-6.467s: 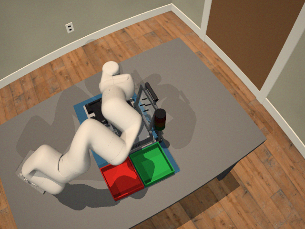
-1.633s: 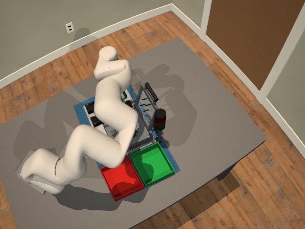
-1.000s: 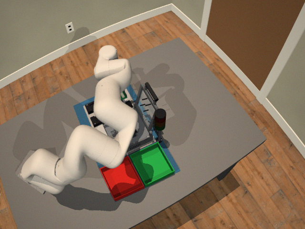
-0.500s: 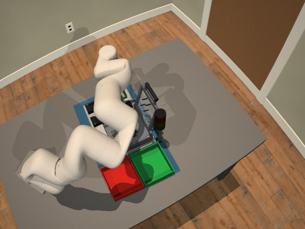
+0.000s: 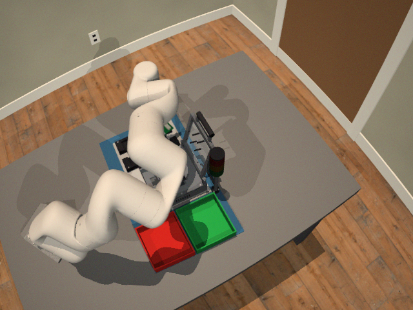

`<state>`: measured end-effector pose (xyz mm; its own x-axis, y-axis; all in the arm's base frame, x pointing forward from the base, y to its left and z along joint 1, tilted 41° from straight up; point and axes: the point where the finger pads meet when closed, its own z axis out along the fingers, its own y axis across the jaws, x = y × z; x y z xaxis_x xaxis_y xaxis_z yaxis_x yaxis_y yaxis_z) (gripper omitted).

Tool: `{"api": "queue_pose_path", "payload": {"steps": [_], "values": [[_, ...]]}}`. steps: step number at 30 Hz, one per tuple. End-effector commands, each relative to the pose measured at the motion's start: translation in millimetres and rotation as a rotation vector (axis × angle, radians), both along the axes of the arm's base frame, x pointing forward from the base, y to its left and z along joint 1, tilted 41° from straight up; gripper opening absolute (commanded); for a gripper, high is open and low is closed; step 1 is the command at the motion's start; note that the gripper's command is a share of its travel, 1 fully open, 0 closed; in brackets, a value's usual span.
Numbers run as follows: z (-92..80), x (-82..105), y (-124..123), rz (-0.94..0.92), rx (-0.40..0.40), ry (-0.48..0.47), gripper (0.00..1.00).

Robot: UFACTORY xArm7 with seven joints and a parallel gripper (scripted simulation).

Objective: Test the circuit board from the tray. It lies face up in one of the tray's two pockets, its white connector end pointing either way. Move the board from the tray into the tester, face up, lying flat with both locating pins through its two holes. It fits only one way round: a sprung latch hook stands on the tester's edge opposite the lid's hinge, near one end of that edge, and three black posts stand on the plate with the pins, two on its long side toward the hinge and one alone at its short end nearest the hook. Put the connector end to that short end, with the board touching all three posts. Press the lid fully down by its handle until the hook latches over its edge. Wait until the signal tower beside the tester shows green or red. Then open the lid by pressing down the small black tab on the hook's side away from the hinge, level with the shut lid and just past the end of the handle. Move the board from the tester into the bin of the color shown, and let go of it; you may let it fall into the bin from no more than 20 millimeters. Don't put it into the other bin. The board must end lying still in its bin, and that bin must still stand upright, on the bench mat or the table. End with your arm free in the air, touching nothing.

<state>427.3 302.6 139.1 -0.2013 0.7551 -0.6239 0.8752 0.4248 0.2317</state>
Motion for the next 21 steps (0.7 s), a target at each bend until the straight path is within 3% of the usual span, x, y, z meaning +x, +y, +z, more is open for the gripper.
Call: {"api": "queue_pose_path", "payload": {"steps": [1,21], "values": [[1.3,-0.5,2.4,0.124,-0.067,0.083,0.79],[1.3,-0.5,2.4,0.459,-0.265,0.305,0.79]]}}
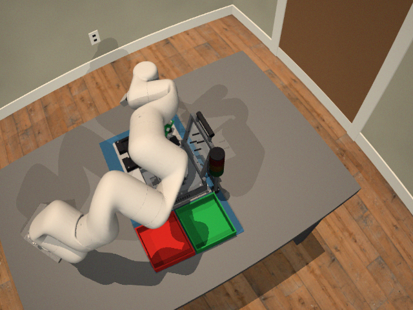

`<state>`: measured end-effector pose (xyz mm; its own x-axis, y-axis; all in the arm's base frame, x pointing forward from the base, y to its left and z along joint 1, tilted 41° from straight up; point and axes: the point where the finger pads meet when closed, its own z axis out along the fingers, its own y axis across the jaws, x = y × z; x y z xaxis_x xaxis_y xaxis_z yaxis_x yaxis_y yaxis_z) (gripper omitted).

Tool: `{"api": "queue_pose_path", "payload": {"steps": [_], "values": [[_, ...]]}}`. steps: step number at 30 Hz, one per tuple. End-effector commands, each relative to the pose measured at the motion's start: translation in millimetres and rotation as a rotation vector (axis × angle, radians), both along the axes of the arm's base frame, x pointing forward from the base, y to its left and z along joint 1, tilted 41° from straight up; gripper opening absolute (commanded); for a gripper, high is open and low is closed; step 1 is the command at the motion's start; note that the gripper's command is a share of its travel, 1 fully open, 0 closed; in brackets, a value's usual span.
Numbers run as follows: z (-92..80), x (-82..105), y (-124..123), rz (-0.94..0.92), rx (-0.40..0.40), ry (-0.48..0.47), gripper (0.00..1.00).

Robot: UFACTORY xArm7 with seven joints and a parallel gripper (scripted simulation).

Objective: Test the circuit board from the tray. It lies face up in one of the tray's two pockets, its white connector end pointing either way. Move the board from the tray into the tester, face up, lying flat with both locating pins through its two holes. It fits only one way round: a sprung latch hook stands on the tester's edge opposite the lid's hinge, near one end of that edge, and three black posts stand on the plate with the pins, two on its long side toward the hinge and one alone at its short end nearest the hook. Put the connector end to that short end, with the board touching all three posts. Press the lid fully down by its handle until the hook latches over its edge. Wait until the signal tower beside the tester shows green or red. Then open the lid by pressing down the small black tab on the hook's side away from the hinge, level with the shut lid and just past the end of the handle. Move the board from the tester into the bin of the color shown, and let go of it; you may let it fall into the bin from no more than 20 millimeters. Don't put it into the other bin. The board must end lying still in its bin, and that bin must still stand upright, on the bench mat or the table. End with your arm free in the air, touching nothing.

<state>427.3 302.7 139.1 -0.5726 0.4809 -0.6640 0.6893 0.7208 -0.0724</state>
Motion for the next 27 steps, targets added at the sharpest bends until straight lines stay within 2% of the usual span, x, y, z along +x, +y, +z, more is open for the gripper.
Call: {"api": "queue_pose_path", "payload": {"steps": [1,3,27], "values": [[1.4,-0.5,2.4,0.125,-0.068,0.088,0.79],[1.4,-0.5,2.4,0.125,-0.068,0.088,0.79],[1.4,-0.5,2.4,0.558,-0.325,0.376,0.79]]}}
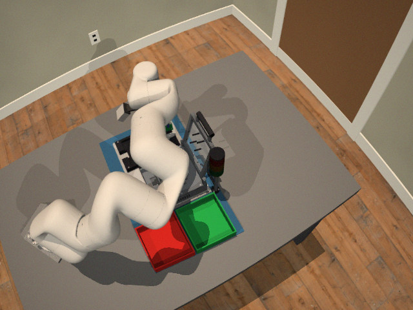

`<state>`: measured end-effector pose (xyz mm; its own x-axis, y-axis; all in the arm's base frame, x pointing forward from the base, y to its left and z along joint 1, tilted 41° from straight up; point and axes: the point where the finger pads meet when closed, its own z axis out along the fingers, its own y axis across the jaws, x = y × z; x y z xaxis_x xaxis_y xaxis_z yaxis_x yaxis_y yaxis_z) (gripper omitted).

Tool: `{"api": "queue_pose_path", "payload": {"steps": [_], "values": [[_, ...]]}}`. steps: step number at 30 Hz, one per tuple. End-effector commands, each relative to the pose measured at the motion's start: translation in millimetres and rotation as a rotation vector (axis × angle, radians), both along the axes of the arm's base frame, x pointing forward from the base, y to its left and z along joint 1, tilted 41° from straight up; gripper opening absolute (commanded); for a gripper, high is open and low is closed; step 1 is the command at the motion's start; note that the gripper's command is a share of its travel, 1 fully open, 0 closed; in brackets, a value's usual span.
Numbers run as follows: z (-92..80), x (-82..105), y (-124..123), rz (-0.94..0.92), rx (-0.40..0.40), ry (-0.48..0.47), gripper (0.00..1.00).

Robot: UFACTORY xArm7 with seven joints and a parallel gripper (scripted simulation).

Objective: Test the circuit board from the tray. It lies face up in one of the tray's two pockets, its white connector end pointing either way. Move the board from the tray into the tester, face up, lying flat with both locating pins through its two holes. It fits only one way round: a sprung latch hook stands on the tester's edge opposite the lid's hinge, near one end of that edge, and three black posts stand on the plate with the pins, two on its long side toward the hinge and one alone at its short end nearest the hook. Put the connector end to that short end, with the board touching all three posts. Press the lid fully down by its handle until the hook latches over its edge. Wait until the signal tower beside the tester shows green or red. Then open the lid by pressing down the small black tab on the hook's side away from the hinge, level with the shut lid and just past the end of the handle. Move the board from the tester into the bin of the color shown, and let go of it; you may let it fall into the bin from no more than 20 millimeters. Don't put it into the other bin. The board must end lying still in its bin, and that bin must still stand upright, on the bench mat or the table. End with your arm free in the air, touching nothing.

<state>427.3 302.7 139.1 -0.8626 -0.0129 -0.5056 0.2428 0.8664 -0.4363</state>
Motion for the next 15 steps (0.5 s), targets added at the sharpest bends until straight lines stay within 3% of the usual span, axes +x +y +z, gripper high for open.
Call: {"api": "queue_pose_path", "payload": {"steps": [1,15], "values": [[1.4,-0.5,2.4,0.125,-0.069,0.088,0.79],[1.4,-0.5,2.4,0.36,-0.208,0.245,0.79]]}}
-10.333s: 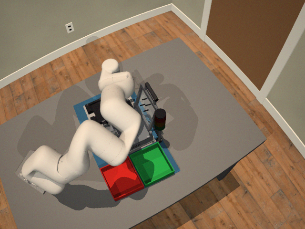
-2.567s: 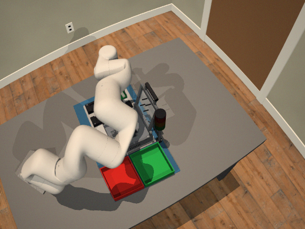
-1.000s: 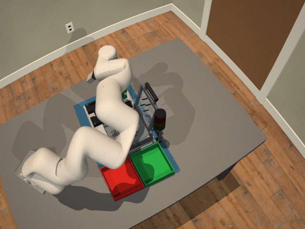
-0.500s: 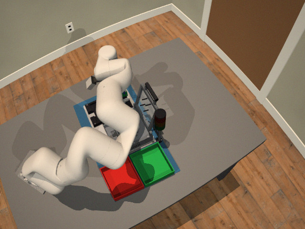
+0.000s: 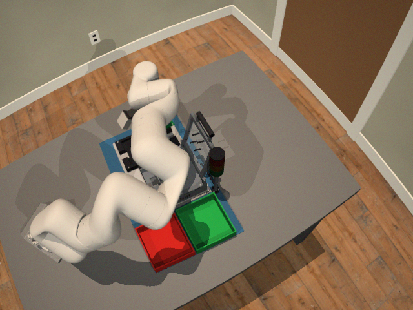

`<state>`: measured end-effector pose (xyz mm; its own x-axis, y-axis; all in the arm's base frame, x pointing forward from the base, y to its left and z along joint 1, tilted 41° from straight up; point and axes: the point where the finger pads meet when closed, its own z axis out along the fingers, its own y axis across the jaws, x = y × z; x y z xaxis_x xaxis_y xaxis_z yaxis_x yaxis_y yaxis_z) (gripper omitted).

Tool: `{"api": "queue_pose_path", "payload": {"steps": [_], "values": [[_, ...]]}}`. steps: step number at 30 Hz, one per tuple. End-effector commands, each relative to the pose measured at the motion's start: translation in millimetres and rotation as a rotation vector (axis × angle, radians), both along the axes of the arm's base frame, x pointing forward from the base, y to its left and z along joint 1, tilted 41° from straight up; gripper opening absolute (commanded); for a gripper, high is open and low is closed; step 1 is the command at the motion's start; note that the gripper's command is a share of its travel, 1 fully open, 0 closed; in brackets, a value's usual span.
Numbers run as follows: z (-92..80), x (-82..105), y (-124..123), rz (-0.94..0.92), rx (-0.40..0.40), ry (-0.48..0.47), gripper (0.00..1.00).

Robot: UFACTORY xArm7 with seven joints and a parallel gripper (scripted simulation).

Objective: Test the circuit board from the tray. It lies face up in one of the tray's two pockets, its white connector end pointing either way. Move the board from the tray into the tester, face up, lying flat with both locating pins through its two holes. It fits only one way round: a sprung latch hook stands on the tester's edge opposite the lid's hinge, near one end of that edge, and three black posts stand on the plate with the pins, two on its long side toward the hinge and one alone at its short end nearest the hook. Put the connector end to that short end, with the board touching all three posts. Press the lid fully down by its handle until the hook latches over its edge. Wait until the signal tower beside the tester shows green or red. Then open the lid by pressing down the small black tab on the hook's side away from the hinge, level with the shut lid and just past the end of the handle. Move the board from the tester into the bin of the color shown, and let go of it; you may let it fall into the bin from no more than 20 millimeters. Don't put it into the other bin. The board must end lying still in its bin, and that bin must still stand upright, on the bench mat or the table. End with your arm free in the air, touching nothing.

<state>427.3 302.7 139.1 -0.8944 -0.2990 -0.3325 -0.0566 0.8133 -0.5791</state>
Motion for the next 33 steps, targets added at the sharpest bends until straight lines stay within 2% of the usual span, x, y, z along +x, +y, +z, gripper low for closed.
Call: {"api": "queue_pose_path", "payload": {"steps": [1,10,12,33], "values": [[1.4,-0.5,2.4,0.125,-0.069,0.088,0.79],[1.4,-0.5,2.4,0.283,-0.162,0.193,0.79],[1.4,-0.5,2.4,0.283,-0.162,0.193,0.79],[1.4,-0.5,2.4,0.664,-0.388,0.447,0.79]]}}
